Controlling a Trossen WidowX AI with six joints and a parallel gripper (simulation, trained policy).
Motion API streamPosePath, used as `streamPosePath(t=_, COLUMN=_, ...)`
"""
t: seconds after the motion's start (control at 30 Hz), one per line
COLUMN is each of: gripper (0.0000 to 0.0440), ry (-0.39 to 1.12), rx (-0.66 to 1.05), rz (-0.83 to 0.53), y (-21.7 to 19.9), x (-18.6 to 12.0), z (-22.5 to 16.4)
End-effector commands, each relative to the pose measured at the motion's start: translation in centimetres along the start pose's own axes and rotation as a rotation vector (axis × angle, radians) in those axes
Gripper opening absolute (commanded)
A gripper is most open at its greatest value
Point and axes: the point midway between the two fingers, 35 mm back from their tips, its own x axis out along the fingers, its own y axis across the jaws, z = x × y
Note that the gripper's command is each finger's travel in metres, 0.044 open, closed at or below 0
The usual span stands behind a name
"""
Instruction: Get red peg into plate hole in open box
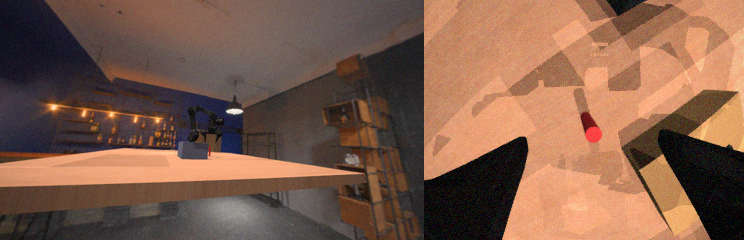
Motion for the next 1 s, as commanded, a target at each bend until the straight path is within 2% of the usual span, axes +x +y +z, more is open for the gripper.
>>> streamPosePath(t=0.0, gripper=0.044, ry=0.015, rx=0.056, rz=-0.028, y=-0.3, x=1.7, z=-0.2)
streamPosePath(t=0.4, gripper=0.0439, ry=0.01, rx=0.184, rz=-0.005, y=-0.2, x=7.0, z=-0.8)
streamPosePath(t=0.47, gripper=0.0425, ry=0.011, rx=0.201, rz=-0.001, y=-0.2, x=7.6, z=-0.9)
streamPosePath(t=0.6, gripper=0.0343, ry=0.025, rx=0.233, rz=-0.01, y=-0.5, x=8.5, z=-1.4)
streamPosePath(t=0.97, gripper=0.0057, ry=0.106, rx=0.265, rz=-0.027, y=-0.7, x=8.8, z=-1.8)
